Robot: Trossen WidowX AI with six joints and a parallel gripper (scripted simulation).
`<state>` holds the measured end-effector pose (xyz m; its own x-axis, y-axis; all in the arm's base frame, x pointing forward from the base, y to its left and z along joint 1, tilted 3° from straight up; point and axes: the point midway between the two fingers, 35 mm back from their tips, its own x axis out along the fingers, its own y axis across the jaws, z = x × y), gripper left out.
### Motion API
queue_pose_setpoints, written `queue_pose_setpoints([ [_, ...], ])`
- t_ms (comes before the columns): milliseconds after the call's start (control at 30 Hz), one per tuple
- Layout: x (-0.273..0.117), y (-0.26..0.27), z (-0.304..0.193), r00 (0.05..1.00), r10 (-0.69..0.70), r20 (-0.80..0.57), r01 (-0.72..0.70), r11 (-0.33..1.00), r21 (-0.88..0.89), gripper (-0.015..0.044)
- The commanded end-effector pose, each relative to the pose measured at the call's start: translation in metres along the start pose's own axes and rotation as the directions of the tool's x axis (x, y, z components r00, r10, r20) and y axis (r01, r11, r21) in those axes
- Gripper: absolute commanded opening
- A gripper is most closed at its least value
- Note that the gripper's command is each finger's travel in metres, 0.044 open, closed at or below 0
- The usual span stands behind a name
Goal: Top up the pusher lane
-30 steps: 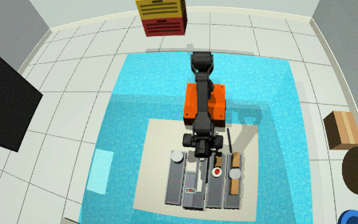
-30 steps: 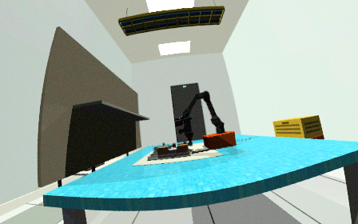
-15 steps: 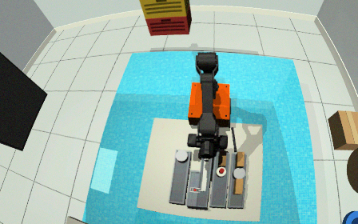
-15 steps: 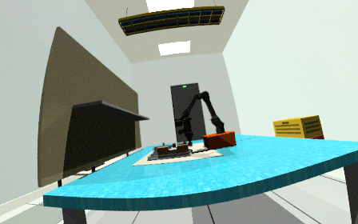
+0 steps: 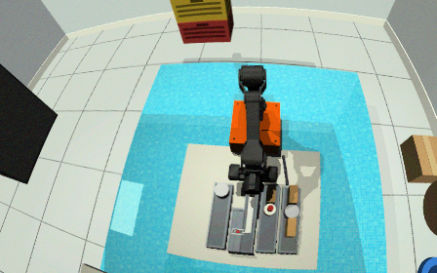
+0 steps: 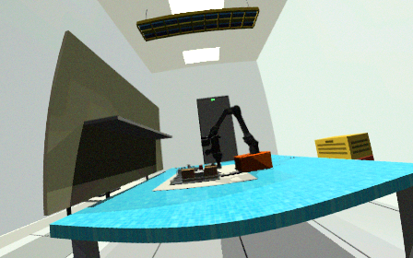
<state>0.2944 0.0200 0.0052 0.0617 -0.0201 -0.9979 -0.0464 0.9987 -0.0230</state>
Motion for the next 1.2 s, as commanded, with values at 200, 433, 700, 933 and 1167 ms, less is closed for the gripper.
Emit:
queue_pose_setpoints([
  [200, -0.002, 0.001, 0.01, 1.0, 0.006, 0.016, -0.006, 1.0, -0.004, 0.0],
  [433, -0.002, 0.001, 0.013, 1.0, 0.006, 0.016, -0.006, 1.0, -0.004, 0.0],
  [700, -0.002, 0.001, 0.017, 1.0, 0.006, 0.017, -0.006, 1.0, -0.004, 0.0],
  [933, -0.003, 0.001, 0.02, 1.0, 0.006, 0.017, -0.006, 1.0, -0.004, 0.0],
  [1167, -0.003, 0.001, 0.023, 1.0, 0.006, 0.017, -0.006, 1.0, -0.004, 0.0],
])
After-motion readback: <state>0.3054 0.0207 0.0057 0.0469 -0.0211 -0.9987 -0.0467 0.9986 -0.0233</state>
